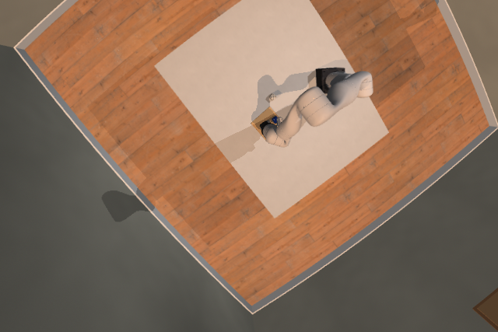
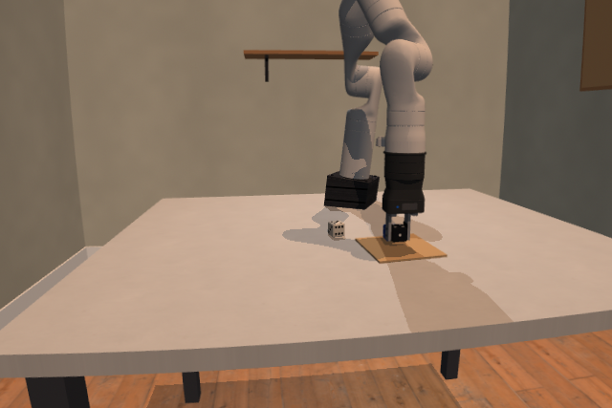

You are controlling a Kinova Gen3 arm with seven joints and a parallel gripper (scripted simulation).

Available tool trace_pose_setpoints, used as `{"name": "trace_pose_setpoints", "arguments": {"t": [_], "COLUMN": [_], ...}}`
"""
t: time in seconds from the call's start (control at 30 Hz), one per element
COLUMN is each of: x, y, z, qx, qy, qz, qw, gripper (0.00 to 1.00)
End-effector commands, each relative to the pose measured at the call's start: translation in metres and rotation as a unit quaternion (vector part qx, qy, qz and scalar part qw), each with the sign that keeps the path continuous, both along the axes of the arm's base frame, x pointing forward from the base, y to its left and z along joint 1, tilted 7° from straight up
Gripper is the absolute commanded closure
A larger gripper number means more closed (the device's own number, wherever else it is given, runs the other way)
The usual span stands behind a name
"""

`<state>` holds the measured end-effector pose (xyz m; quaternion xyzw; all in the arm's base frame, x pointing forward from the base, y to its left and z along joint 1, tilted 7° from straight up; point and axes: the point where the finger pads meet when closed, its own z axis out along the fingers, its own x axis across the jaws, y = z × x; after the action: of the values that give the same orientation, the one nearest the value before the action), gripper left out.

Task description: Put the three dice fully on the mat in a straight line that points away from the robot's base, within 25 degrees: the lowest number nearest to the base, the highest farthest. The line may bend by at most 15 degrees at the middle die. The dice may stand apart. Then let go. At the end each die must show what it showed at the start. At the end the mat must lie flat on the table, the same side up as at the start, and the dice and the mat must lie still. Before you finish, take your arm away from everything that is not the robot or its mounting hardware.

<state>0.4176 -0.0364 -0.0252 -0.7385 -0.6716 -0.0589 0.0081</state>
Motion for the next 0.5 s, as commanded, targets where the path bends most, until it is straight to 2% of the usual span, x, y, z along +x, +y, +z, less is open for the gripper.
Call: {"name": "trace_pose_setpoints", "arguments": {"t": [0.0, 0.47], "x": [-0.0018, -0.0015], "y": [0.0049, 0.0051], "z": [-0.0054, -0.0088], "qx": [0.002, 0.002], "qy": [0.004, 0.004], "qz": [0.004, 0.004], "qw": [1.000, 1.000], "gripper": [0.43, 0.43]}}
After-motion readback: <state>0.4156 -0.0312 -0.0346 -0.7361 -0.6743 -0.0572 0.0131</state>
